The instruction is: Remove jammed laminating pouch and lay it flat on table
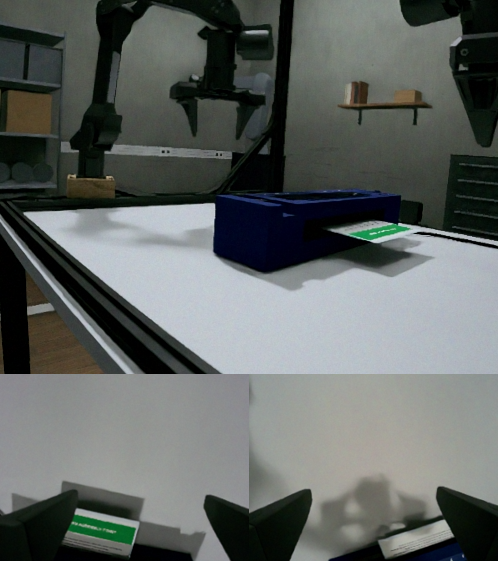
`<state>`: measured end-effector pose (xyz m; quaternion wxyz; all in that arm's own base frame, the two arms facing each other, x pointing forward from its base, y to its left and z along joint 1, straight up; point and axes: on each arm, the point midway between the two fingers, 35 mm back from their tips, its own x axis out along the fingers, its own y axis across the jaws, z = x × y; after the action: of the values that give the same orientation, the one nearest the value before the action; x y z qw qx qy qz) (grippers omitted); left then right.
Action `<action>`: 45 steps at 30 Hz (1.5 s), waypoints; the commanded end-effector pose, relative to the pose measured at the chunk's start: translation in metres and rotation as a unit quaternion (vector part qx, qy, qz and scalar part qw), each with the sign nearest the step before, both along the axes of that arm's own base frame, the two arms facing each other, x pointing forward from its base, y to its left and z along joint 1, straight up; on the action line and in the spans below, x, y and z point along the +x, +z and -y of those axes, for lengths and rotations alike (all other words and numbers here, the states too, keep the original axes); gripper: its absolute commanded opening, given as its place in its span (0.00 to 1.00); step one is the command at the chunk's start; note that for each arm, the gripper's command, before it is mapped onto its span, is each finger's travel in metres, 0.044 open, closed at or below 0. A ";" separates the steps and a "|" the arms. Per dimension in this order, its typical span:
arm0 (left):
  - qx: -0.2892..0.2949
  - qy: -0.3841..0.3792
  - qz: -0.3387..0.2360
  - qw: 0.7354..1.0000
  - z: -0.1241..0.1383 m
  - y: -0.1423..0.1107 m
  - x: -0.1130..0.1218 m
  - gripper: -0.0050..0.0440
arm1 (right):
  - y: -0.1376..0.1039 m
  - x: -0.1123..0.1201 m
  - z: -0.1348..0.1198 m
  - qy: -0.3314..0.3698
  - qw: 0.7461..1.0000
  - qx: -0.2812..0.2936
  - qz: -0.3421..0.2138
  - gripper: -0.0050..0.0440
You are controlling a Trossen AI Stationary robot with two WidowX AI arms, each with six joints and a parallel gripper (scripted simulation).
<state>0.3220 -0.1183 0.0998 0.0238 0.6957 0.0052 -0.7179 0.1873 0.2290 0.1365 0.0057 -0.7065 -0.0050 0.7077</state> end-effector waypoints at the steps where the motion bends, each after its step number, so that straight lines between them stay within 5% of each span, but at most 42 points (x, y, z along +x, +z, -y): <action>1: -0.004 0.000 0.011 1.000 0.001 0.007 0.002 1.00 | 0.009 0.007 -0.002 0.000 1.000 0.001 0.007 1.00; 2: -0.003 0.035 0.033 0.999 0.004 0.001 0.007 0.66 | 0.006 0.000 -0.002 0.000 1.000 0.012 0.009 1.00; 6: -0.020 0.178 0.117 0.977 0.017 -0.018 0.026 0.66 | 0.006 0.000 -0.002 0.000 1.000 0.012 0.009 1.00; 16: -0.102 0.382 0.215 0.893 0.038 -0.033 0.045 0.66 | 0.006 0.000 -0.002 0.000 1.000 0.012 0.009 1.00; 18: -0.102 0.382 0.215 0.893 0.038 -0.033 0.045 0.66 | 0.006 0.000 -0.002 0.000 1.000 0.012 0.009 1.00; 19: -0.085 0.333 0.169 0.924 0.037 -0.032 0.046 0.66 | 0.006 0.002 -0.002 0.000 1.000 0.009 0.008 1.00; 24: -0.165 0.475 0.236 0.831 0.049 -0.036 0.052 0.66 | 0.006 0.002 -0.002 0.000 1.000 0.009 0.008 1.00; 32: -0.276 0.598 0.266 0.704 0.057 -0.030 0.050 0.66 | 0.006 0.002 -0.002 0.000 1.000 0.009 0.008 1.00; 35: -0.276 0.598 0.266 0.704 0.057 -0.030 0.050 0.66 | 0.006 0.002 -0.002 0.000 1.000 0.009 0.008 1.00; 36: -0.236 0.559 0.239 0.758 0.056 -0.031 0.053 0.66 | 0.005 0.002 -0.002 0.000 1.000 0.009 0.008 1.00; 45: -0.272 0.595 0.262 0.710 0.057 -0.031 0.050 0.66 | 0.005 0.002 -0.002 0.000 1.000 0.009 0.008 1.00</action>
<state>0.3751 -0.1749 0.0642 0.6148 0.6782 0.2218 -0.3358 0.1886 0.2300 0.1357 0.0055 -0.7070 -0.0053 0.7072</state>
